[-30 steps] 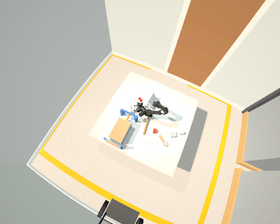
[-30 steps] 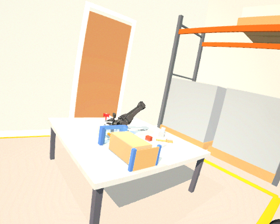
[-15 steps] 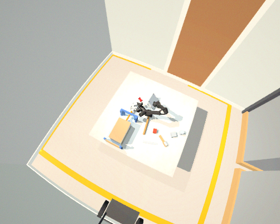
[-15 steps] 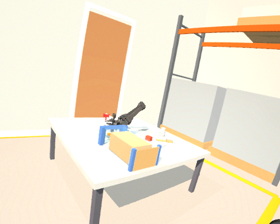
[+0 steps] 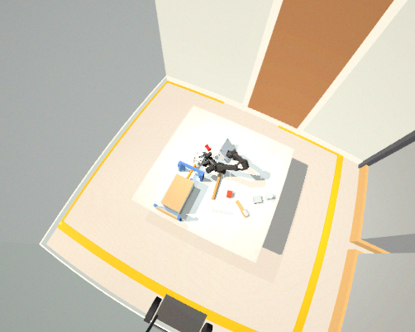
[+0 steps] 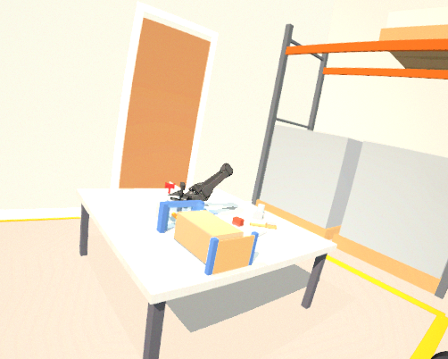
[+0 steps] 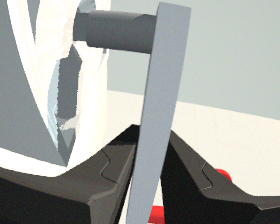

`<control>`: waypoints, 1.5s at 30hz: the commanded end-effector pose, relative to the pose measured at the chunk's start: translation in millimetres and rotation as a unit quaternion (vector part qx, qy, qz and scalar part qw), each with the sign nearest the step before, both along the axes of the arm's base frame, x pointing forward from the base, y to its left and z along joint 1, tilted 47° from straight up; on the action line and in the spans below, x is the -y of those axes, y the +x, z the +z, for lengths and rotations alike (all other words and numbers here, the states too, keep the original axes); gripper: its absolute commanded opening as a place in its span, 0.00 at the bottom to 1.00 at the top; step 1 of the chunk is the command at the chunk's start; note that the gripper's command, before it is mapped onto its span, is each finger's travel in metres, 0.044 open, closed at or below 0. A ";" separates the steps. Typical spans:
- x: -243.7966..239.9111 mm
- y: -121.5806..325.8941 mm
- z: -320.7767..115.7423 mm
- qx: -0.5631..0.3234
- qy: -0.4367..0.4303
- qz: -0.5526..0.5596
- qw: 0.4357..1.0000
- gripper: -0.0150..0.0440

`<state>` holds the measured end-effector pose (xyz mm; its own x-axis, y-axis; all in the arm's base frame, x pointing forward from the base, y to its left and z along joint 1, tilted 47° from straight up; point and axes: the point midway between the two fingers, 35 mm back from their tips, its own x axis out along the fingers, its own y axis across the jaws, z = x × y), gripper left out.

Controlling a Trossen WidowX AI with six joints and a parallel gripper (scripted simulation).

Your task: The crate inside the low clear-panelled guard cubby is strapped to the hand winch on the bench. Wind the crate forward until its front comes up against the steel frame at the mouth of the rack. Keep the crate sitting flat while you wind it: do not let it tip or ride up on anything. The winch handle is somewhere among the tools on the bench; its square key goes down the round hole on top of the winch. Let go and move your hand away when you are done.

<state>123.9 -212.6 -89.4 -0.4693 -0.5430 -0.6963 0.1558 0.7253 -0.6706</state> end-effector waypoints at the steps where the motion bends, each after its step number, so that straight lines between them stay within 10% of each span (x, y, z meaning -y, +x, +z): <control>1: 0.1 0.0 -0.1 0.001 -0.004 -0.002 1.000 0.25; 12: -0.6 0.1 -0.5 0.000 0.000 0.000 1.000 0.65; 45: -0.6 0.1 -0.5 0.000 0.000 0.000 1.000 0.66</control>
<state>123.5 -213.0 -88.8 -0.4727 -0.5492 -0.6892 0.1527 0.7192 -0.6779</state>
